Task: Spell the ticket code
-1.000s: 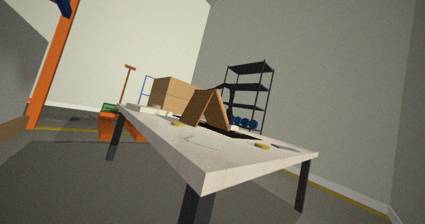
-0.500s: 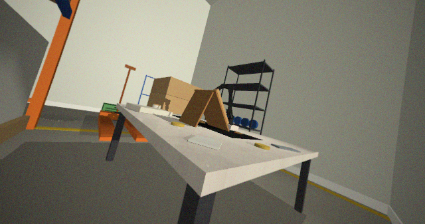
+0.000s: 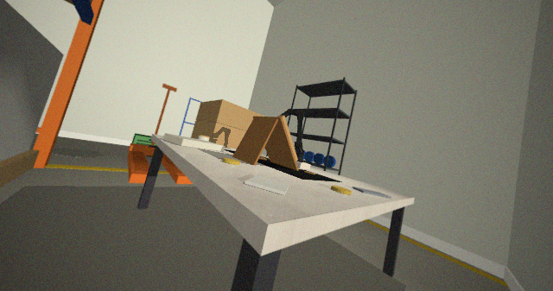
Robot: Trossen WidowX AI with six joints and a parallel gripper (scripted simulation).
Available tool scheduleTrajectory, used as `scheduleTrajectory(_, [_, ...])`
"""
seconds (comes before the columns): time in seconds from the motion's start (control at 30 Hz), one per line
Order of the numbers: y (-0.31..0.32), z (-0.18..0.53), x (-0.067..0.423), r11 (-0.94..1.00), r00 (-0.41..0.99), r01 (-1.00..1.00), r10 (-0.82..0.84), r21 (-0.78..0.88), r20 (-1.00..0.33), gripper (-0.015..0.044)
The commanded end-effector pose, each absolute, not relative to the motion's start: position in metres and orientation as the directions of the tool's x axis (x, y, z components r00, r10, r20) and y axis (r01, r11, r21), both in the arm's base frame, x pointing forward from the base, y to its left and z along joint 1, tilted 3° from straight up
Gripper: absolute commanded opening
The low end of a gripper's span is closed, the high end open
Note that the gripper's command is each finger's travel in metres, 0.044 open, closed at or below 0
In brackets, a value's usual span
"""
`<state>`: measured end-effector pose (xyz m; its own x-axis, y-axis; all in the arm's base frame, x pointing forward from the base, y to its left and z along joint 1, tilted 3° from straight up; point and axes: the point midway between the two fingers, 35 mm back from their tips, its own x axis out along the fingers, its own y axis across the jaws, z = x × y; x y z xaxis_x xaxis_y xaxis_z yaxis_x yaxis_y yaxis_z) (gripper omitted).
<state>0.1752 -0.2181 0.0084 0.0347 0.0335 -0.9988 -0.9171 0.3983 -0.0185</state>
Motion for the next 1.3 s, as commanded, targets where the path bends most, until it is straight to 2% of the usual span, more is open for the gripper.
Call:
scheduleTrajectory(0.0, [-0.218,0.007,0.174,0.402,0.030,-0.916,0.034,-0.014,-0.999,0.0340])
scheduleTrajectory(1.27, [-0.217,-0.012,0.175,0.402,0.030,-0.916,0.034,-0.014,-0.999,0.0340])
